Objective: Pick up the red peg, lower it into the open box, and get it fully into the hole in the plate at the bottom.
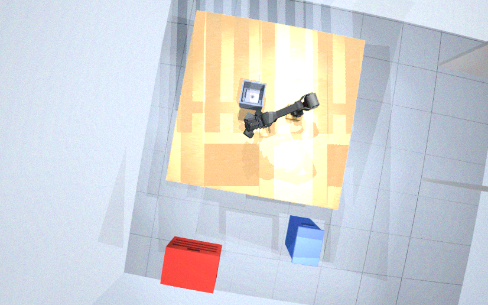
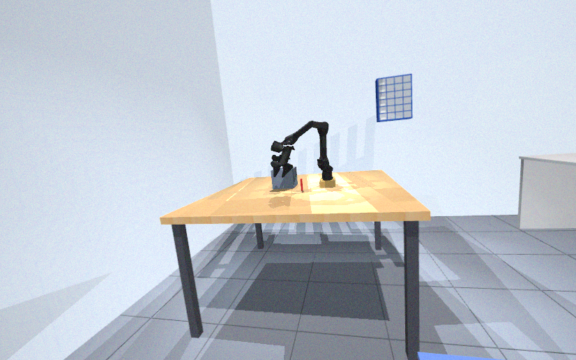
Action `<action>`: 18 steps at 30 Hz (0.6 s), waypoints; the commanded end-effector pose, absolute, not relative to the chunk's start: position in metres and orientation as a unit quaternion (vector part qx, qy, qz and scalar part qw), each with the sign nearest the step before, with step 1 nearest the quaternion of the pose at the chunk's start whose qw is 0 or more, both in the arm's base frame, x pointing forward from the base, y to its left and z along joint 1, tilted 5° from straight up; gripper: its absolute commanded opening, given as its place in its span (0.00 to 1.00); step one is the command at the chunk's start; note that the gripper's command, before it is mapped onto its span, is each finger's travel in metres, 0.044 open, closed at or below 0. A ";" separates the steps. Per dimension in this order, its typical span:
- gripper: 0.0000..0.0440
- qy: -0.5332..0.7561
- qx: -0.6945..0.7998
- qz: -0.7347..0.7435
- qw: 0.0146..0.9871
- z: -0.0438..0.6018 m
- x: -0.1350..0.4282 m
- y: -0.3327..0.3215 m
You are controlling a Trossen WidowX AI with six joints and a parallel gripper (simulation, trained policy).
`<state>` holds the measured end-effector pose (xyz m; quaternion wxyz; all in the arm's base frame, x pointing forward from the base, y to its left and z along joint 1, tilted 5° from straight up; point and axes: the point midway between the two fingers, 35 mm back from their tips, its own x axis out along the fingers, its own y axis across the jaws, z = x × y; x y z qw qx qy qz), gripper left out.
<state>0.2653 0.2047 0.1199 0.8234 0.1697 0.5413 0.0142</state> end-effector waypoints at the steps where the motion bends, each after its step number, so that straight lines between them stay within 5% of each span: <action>1: 1.00 0.558 0.217 -0.026 0.801 0.124 0.256 0.193; 18: 1.00 0.632 0.342 -0.232 0.656 0.121 0.182 0.150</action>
